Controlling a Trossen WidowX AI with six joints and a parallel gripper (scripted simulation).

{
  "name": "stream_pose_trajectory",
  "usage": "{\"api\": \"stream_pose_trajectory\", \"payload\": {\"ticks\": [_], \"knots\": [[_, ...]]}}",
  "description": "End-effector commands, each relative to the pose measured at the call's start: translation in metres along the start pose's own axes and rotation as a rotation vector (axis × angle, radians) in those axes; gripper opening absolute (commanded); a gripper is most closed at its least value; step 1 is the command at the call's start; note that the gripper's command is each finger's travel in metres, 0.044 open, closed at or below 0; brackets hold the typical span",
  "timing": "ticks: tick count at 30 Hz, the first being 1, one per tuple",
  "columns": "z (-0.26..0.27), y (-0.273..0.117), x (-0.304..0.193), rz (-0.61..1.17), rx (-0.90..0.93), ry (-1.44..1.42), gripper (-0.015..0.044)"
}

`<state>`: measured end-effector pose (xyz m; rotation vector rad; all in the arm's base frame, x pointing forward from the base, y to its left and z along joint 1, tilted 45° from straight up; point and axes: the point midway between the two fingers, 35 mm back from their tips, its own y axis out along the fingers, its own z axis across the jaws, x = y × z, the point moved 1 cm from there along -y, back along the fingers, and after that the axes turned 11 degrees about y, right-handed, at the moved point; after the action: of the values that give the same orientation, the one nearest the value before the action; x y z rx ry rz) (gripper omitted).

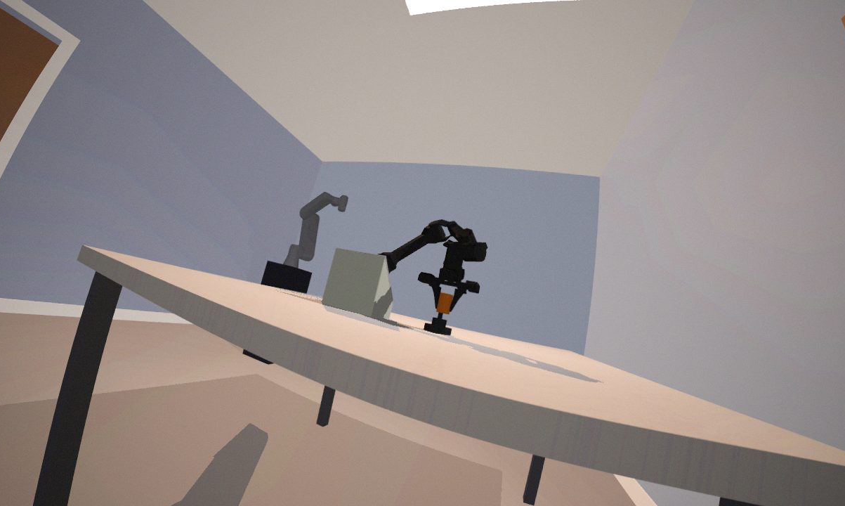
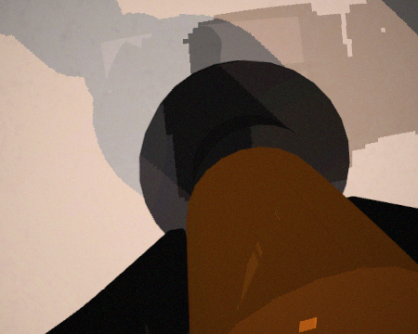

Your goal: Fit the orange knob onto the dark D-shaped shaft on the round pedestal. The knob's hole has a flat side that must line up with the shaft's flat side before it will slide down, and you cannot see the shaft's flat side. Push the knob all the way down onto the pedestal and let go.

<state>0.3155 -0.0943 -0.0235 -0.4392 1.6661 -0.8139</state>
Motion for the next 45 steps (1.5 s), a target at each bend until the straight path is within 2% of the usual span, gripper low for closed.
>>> {"api": "stream_pose_trajectory", "payload": {"ticks": [1, 11, 18, 45], "knots": [[0.0009, 0.0002, 0.0000, 0.003, 0.005, 0.005, 0.0000], [-0.0011, -0.0047, 0.0004, 0.003, 0.005, 0.014, 0.0000], [-0.0045, -0.0041, 0.0009, 0.004, 0.004, 0.215, 0.0000], [0.0003, 0.0007, 0.0003, 0.004, 0.004, 0.214, 0.0000]]}}
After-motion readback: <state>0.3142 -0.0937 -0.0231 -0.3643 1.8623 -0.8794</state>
